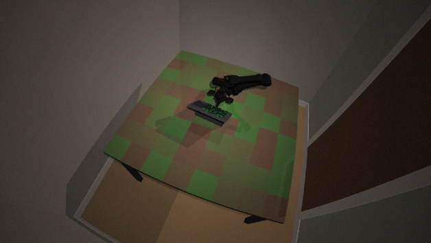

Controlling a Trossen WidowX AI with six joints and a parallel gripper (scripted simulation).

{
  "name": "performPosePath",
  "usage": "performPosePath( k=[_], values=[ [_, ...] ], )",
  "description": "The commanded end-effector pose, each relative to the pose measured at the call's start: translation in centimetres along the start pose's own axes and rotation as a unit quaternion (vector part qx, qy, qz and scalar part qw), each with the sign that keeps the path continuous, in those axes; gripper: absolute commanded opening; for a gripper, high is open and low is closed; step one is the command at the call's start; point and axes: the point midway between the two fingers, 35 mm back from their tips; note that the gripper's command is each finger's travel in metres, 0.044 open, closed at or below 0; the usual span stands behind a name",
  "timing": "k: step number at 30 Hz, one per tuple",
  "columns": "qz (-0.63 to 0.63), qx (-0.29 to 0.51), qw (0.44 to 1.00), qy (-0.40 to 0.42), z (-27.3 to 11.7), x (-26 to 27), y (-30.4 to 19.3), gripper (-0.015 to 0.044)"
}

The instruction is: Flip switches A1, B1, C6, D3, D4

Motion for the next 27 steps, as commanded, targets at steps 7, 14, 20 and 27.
performPosePath(
  k=[7, 14, 20, 27],
  values=[
    [0.000, -0.001, 1.000, 0.001, 0.16, 0.06, 0.05, 0.0000],
    [0.000, -0.001, 1.000, 0.001, 0.25, 0.07, 0.05, 0.0000],
    [0.000, -0.001, 1.000, 0.001, 0.33, 0.07, 0.05, 0.0000],
    [0.000, -0.001, 1.000, 0.001, 0.42, 0.07, 0.05, 0.0000]
  ],
)
Point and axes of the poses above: the point midway between the two fingers, 35 mm back from their tips, its own z axis out along the fingers, its own x axis across the jaws, y = z × x, and after that the axes turned 4 degrees about -z, right-handed
